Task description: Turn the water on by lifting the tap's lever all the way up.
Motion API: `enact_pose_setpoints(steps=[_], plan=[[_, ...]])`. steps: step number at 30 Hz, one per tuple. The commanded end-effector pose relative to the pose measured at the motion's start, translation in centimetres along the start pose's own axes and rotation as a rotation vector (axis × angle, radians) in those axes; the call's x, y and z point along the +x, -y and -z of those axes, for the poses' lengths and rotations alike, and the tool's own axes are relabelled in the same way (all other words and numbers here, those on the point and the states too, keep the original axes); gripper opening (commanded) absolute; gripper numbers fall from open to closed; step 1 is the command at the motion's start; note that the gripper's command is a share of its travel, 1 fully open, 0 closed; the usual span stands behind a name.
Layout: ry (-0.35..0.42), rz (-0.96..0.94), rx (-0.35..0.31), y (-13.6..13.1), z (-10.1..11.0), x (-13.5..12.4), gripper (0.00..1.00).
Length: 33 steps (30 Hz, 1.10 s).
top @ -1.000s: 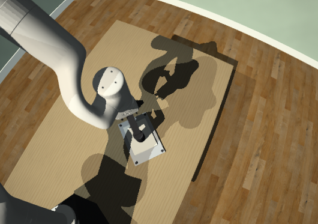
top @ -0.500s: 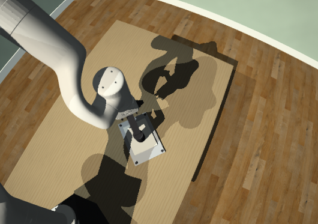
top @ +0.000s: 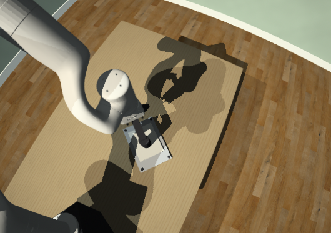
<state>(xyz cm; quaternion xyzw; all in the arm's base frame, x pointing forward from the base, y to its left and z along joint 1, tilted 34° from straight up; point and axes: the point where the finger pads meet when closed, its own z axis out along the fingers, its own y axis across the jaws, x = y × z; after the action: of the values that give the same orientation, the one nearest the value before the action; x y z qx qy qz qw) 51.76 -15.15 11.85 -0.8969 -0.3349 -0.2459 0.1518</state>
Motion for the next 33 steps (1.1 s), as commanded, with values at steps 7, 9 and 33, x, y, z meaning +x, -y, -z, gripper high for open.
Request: enact_pose_setpoints(steps=[7,9,33], plan=[[0.000,0.000,-0.001,-0.1,0.1,0.0,0.71],[0.000,0.000,-0.001,-0.1,0.1,0.0,0.71],[0.000,0.000,-0.001,-0.1,-1.2,0.0,0.71]])
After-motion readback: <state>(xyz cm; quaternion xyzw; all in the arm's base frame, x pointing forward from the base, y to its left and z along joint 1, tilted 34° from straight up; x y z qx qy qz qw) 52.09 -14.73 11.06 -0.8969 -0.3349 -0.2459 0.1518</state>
